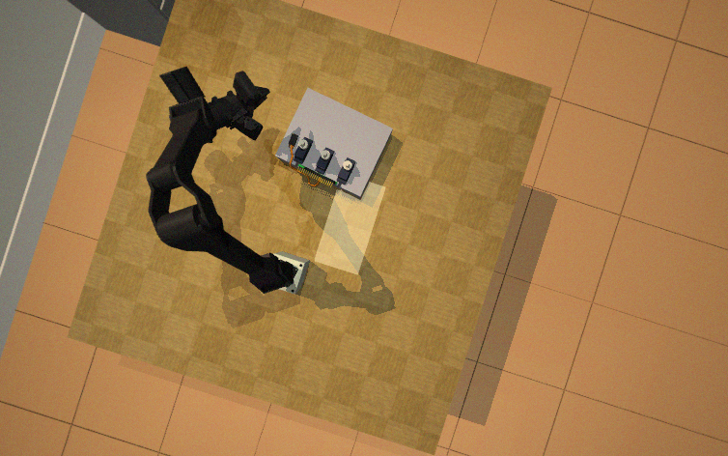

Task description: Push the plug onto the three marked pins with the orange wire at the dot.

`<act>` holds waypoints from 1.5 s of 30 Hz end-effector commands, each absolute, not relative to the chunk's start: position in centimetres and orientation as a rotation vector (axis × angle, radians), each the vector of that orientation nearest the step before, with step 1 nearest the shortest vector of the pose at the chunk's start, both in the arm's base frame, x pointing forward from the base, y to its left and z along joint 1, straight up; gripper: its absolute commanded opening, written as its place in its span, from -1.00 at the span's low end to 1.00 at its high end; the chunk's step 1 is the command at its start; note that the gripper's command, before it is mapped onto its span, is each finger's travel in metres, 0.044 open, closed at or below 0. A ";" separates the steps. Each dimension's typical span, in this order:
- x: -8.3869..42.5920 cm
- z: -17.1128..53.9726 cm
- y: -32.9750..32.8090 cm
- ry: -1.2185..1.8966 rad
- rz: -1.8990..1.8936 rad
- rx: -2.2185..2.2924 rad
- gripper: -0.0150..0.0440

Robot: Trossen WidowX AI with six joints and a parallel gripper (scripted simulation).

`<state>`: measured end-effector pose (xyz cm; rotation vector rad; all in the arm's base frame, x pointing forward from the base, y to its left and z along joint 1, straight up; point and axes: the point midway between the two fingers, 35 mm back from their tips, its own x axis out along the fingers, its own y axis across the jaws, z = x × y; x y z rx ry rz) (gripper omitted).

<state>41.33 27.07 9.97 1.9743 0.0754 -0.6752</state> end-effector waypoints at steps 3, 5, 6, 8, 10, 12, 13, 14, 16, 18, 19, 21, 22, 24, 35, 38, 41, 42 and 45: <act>41.9 11.6 25.3 0.127 -0.654 1.899 -0.10; 42.0 12.0 24.8 0.141 -0.646 1.872 -0.10; 42.1 12.3 24.6 0.148 -0.641 1.860 -0.10; 42.3 12.8 24.0 0.161 -0.632 1.836 -0.10; 42.4 13.2 23.5 0.174 -0.621 1.812 -0.10; 42.5 13.7 23.0 0.187 -0.610 1.789 -0.10; 42.6 14.0 22.7 0.193 -0.605 1.777 -0.10; 42.6 14.2 22.4 0.199 -0.599 1.765 -0.10; 42.7 14.7 21.9 0.210 -0.587 1.740 -0.10; 42.8 15.1 21.3 0.220 -0.574 1.716 -0.10; 42.8 15.4 21.1 0.226 -0.567 1.703 -0.10; 42.9 15.8 20.5 0.236 -0.554 1.678 -0.10; 42.9 16.1 20.2 0.240 -0.547 1.666 -0.10; 42.9 16.5 19.7 0.249 -0.533 1.640 -0.10; 42.9 19.1 16.7 0.283 -0.448 1.495 -0.10; 42.8 19.7 15.9 0.289 -0.424 1.453 -0.10; 42.7 20.4 15.1 0.293 -0.399 1.411 -0.10; 42.6 20.6 14.8 0.293 -0.391 1.397 -0.10; 42.5 21.2 14.0 0.295 -0.366 1.352 -0.10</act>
